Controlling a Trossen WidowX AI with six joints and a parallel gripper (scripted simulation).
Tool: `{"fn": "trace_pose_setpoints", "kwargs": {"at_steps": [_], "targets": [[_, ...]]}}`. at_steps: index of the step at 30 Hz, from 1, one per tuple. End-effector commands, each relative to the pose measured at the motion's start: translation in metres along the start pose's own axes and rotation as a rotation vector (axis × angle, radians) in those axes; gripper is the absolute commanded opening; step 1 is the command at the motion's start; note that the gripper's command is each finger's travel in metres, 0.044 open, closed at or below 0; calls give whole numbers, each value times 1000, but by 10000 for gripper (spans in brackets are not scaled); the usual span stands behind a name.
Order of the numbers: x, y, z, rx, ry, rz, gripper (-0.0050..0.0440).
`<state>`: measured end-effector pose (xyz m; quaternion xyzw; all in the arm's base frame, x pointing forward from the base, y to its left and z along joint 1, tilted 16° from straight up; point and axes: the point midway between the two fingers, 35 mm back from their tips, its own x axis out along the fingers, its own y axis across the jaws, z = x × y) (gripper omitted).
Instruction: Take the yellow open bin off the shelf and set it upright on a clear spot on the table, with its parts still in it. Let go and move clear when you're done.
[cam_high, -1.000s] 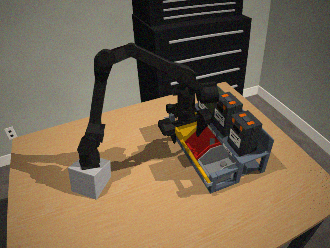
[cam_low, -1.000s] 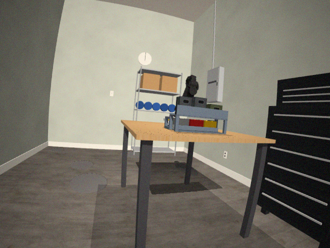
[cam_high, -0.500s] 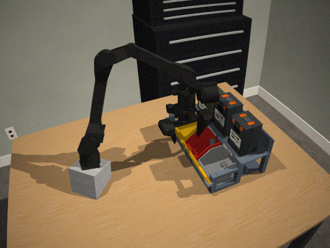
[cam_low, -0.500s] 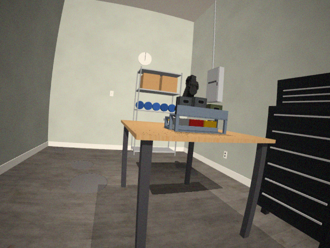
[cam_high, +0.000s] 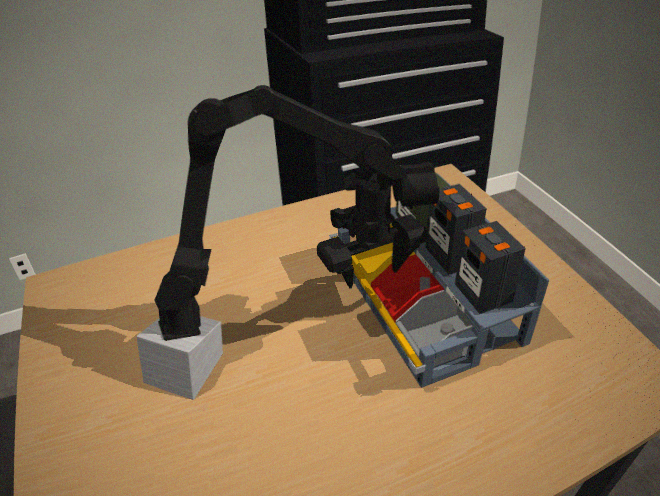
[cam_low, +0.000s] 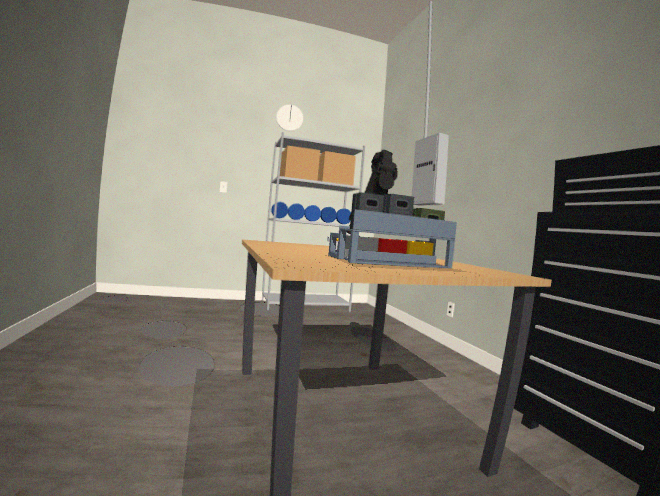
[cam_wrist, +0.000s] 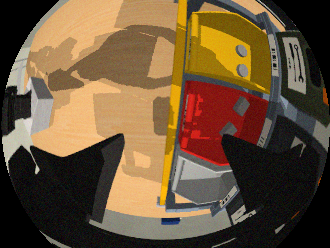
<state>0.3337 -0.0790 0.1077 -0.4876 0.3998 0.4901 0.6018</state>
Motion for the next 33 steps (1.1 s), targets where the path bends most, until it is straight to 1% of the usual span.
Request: {"fn": "trace_pose_setpoints", "kwargs": {"at_steps": [1, 2, 31, 33], "targets": [[-10, -4, 1, -149, 10, -26, 440], [-10, -4, 1, -201, 11, -26, 440], [-10, -4, 1, -244, 11, -25, 440], [-9, -4, 1, -136, 11, -25, 440]]}}
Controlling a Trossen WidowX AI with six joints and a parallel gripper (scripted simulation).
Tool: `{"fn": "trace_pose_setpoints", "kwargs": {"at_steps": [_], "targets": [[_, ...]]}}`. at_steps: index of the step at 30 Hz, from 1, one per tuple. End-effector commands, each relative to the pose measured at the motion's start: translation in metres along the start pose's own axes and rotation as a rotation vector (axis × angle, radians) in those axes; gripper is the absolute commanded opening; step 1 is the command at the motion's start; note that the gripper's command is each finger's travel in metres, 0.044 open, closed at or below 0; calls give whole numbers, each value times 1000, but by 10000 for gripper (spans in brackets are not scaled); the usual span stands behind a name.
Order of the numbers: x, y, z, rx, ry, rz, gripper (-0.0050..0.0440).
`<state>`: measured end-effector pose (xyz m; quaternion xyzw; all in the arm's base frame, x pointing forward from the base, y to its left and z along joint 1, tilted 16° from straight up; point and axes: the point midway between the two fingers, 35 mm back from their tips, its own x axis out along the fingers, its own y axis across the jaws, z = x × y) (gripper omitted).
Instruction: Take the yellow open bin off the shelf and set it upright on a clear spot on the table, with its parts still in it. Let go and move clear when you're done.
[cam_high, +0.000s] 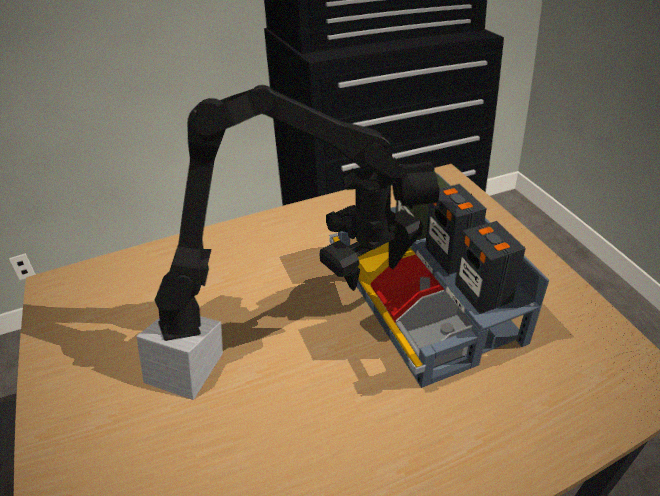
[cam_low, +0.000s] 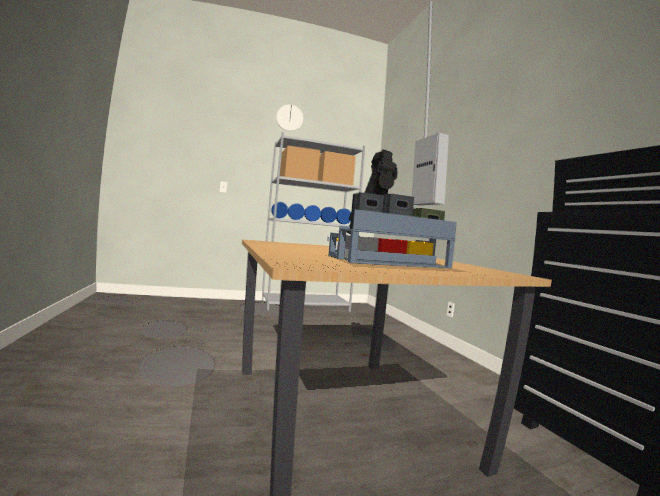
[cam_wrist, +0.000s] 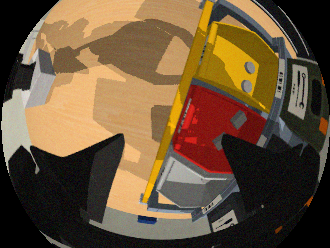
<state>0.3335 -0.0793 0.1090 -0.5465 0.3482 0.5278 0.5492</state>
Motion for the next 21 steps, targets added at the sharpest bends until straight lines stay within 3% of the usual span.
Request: {"fn": "trace_pose_setpoints", "kwargs": {"at_steps": [1, 3, 15, 21], "targets": [[-8, -4, 0, 119, 11, -24, 440], [-8, -4, 0, 223, 10, -25, 440], [-8, -4, 0, 223, 10, -25, 440], [-8, -4, 0, 478, 6, -26, 440]]}}
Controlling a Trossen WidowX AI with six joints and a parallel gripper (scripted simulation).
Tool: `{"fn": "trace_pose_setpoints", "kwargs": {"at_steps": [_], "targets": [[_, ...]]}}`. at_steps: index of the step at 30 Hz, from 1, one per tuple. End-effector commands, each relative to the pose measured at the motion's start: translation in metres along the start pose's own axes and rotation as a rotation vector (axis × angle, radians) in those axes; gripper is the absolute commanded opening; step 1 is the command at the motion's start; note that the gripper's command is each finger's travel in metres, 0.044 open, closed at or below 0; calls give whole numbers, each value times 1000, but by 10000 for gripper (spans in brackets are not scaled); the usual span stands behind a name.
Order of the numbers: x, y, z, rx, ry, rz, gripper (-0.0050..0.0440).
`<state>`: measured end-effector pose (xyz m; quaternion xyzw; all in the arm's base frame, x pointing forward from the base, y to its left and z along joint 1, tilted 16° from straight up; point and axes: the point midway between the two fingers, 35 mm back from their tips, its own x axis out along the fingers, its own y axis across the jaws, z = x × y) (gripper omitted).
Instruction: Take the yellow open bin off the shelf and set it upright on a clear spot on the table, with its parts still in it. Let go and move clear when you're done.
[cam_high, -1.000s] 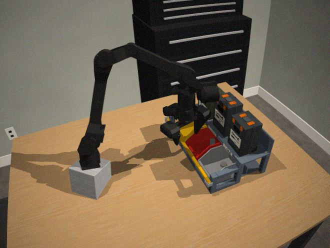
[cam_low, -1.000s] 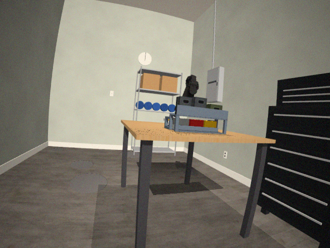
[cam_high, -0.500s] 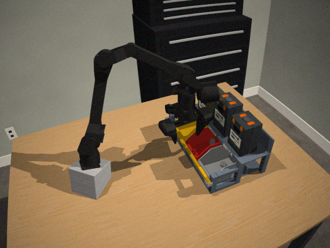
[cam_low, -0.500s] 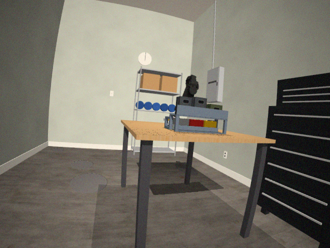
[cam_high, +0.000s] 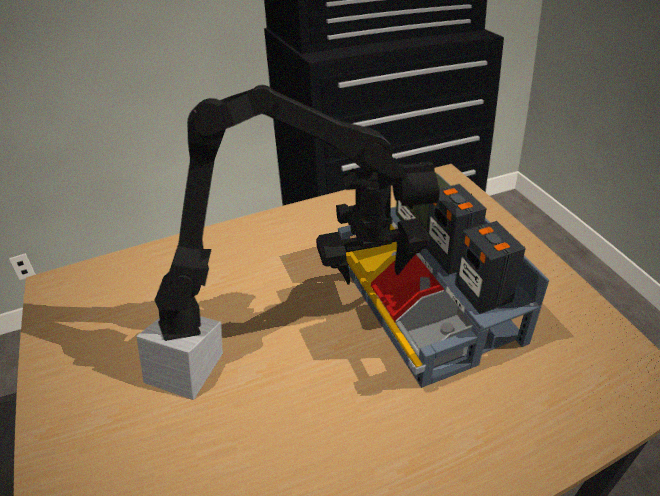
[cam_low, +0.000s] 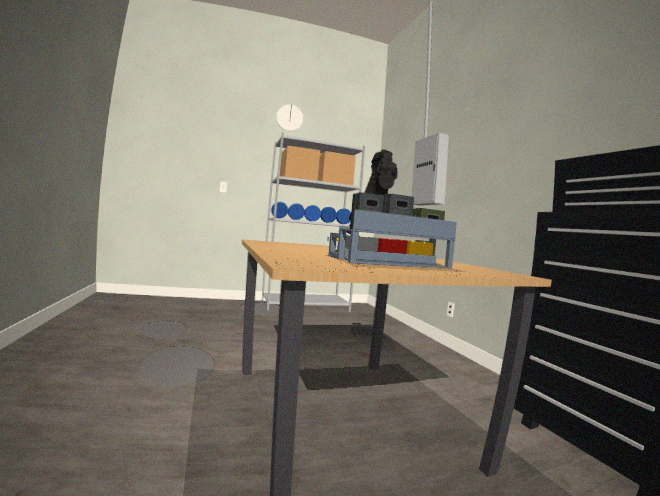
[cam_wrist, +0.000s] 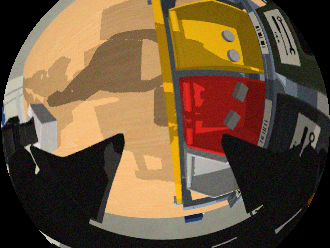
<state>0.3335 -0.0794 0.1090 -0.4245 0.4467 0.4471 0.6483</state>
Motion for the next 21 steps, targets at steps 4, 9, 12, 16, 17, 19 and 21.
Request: {"fn": "trace_pose_setpoints", "kwargs": {"at_steps": [4, 9, 12, 16, 17, 19, 21], "targets": [[-8, -3, 2, 73, 2, -27, 440], [-8, -3, 2, 73, 2, -27, 440], [-8, -3, 2, 121, 1, -27, 440], [-8, -3, 2, 329, -2, -27, 440], [-8, -3, 2, 329, -2, -27, 440], [-8, -3, 2, 329, -2, -27, 440], [-8, -3, 2, 329, -2, -27, 440]]}}
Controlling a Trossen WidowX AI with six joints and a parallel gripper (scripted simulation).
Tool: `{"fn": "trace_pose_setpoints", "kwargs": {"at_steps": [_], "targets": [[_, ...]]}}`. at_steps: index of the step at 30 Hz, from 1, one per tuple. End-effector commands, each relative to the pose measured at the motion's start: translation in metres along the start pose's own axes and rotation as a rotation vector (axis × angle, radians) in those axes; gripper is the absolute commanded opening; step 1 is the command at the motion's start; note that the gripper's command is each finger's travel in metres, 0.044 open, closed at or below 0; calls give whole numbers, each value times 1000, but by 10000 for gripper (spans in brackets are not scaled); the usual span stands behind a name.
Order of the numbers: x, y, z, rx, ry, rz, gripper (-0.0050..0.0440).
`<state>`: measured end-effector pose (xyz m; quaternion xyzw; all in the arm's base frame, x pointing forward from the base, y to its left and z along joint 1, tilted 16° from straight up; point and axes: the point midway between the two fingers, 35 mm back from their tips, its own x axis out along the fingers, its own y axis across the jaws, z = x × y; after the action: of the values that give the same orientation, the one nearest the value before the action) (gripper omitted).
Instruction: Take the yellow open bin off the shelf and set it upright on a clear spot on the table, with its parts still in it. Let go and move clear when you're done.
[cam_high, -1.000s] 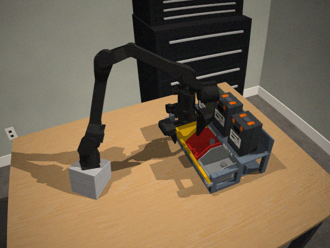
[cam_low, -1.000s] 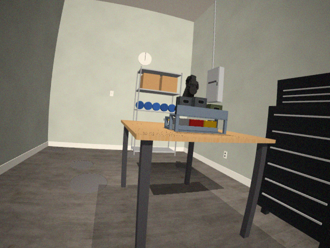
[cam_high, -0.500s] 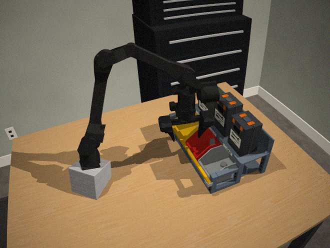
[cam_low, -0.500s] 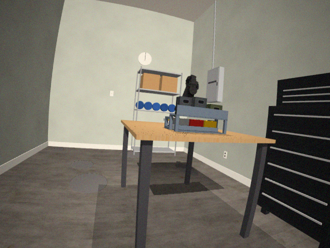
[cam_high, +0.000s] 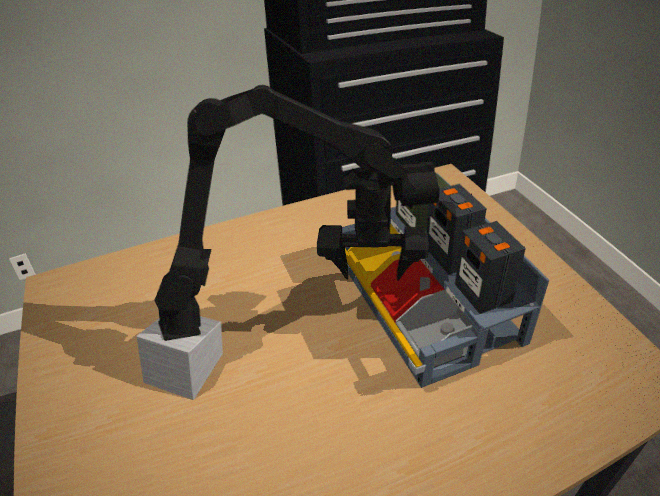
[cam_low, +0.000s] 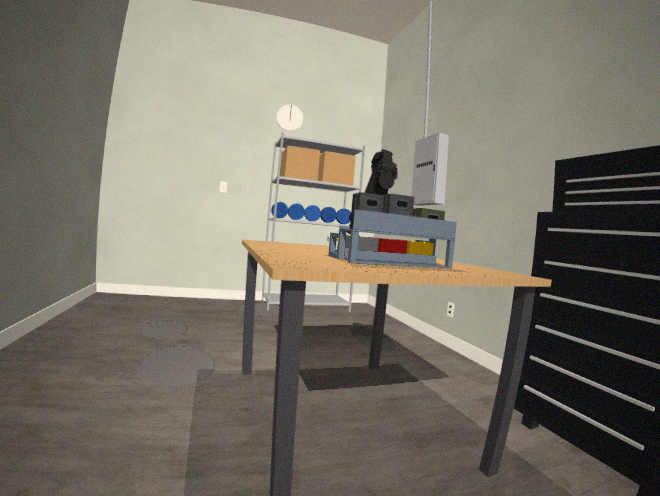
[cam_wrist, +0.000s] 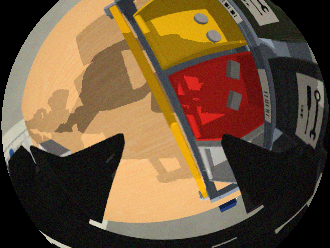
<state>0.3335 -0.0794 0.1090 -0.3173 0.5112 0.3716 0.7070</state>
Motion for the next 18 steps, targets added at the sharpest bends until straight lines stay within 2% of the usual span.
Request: {"fn": "trace_pose_setpoints", "kwargs": {"at_steps": [1, 7, 12, 18], "targets": [[-8, -3, 3, 13, -5, -26, 440], [-8, -3, 3, 13, -5, -26, 440], [-8, -3, 3, 269, -9, -26, 440], [-8, -3, 3, 269, -9, -26, 440]]}}
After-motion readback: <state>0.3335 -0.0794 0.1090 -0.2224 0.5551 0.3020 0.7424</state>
